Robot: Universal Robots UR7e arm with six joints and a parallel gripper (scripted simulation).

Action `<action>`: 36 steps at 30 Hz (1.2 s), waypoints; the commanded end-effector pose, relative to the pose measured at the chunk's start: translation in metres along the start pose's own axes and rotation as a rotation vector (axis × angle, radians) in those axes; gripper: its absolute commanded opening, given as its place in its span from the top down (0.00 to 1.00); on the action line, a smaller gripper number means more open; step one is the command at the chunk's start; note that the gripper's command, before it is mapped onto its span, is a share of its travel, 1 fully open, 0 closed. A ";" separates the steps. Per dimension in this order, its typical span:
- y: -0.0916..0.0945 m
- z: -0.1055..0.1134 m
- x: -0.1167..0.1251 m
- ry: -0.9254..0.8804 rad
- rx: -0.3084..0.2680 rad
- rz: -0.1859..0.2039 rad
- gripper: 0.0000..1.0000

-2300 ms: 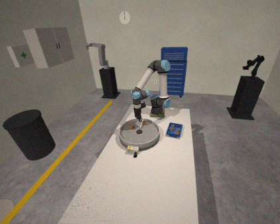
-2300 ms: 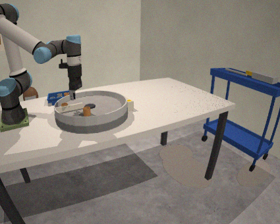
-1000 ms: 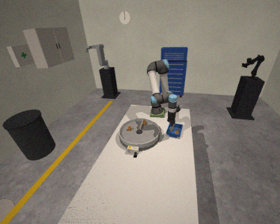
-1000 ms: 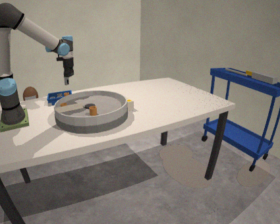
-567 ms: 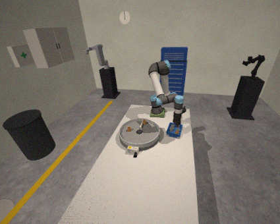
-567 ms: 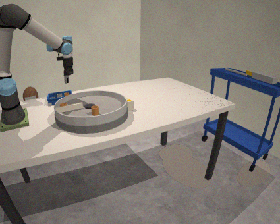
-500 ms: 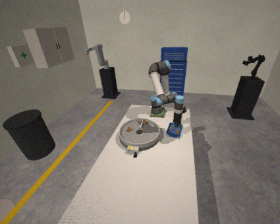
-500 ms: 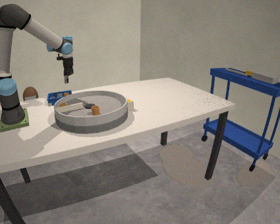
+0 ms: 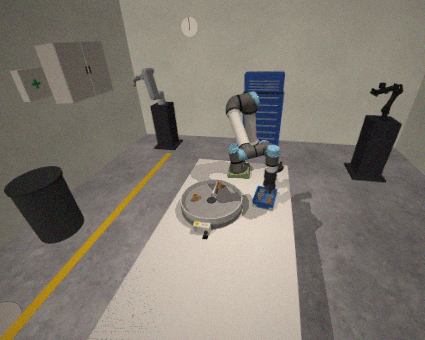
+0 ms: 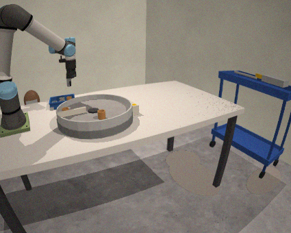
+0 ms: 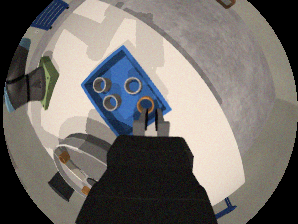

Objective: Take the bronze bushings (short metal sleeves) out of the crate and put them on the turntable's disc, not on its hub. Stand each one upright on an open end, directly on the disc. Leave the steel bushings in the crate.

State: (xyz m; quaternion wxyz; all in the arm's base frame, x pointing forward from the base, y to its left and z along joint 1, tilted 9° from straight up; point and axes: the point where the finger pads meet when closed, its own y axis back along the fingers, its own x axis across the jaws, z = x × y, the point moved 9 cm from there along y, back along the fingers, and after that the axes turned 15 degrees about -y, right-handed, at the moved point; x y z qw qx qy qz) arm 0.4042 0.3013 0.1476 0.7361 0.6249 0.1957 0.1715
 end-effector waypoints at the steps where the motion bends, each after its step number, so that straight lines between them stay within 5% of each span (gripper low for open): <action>1: 0.001 0.000 0.000 0.000 0.000 0.002 0.64; 24: -0.002 0.000 0.000 0.000 0.000 0.002 0.64; 36: -0.050 0.000 0.001 0.000 0.000 0.002 0.64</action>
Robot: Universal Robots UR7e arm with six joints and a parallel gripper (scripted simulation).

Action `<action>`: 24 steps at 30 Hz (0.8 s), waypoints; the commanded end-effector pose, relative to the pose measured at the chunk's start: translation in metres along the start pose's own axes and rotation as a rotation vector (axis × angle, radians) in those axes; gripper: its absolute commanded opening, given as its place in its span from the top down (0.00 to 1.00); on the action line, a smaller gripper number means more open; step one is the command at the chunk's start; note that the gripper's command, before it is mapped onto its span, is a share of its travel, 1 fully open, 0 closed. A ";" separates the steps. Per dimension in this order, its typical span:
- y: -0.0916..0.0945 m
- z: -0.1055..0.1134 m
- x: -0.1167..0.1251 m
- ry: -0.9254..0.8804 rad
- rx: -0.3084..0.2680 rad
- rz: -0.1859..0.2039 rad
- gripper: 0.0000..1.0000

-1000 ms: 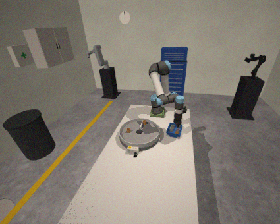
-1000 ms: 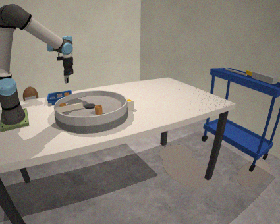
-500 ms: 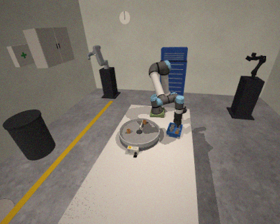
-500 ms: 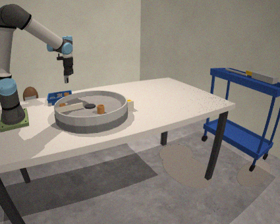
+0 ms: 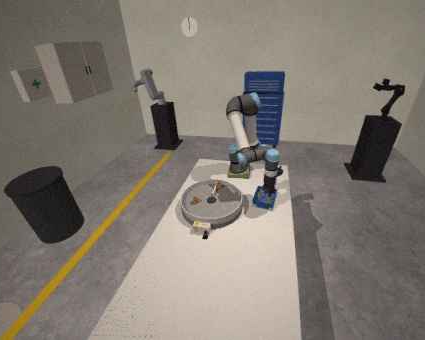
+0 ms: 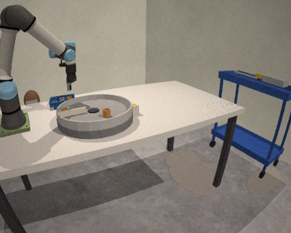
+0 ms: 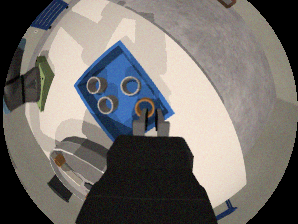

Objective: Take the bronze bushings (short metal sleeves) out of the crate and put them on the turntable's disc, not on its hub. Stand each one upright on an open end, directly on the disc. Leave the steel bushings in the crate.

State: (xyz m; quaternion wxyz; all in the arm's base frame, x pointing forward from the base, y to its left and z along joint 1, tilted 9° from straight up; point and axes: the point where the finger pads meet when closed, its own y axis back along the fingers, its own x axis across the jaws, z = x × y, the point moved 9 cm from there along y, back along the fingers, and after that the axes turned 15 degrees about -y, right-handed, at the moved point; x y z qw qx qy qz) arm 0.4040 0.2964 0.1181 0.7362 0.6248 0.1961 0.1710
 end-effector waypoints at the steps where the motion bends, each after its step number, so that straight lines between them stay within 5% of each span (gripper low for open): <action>1: -0.024 0.000 0.001 0.000 0.000 0.003 0.64; 24: -0.033 0.000 0.001 0.000 0.000 0.003 0.64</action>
